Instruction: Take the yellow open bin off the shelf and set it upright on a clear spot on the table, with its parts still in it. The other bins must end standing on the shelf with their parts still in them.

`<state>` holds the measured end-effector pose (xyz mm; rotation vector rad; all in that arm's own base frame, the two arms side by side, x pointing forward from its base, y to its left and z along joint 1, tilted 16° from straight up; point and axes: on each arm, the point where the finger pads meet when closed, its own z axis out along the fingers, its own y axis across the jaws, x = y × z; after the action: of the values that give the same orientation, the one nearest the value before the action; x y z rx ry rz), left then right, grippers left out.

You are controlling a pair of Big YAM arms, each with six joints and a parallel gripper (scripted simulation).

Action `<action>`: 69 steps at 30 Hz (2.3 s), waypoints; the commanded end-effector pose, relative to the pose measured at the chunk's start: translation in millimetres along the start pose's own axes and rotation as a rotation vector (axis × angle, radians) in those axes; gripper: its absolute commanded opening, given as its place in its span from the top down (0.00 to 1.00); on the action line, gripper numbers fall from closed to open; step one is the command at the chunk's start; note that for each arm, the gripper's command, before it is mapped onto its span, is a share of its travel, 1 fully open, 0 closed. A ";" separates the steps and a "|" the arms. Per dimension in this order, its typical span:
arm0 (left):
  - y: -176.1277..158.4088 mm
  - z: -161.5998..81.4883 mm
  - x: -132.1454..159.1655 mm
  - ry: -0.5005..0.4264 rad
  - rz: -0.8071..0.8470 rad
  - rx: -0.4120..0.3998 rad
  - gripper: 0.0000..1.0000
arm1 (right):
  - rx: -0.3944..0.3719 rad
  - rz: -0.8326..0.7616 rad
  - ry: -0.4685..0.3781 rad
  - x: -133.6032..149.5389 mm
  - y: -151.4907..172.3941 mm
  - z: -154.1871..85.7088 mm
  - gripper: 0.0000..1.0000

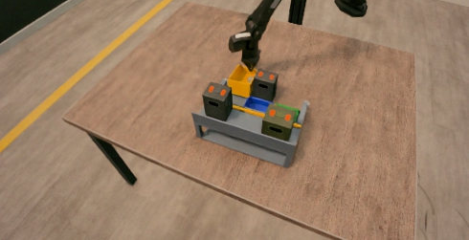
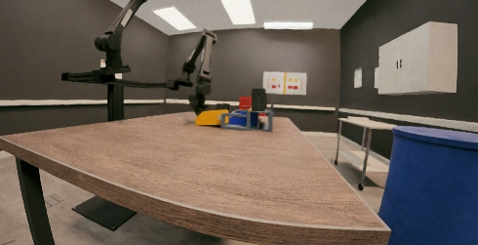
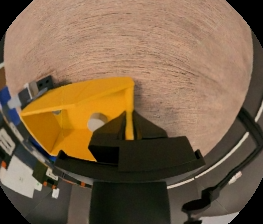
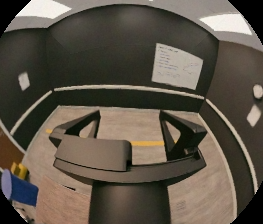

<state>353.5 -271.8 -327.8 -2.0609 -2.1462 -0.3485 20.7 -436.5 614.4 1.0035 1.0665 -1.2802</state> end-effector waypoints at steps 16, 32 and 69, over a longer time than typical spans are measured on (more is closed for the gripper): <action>15.0 5.8 -10.8 -0.027 0.009 -0.014 1.00 | 0.007 0.011 -0.042 -13.8 -3.3 -6.6 0.00; 14.9 8.3 -10.3 -0.027 0.007 -0.014 1.00 | 0.007 0.011 -0.042 -13.8 -3.3 -6.6 0.00; 26.4 11.8 -7.0 -0.024 -0.017 -0.025 1.00 | 0.007 0.011 -0.042 -13.8 -3.3 -6.6 0.00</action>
<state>358.2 -271.3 -331.2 -2.0653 -2.1475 -0.3456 20.7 -436.5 614.4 1.0035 1.0665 -1.2802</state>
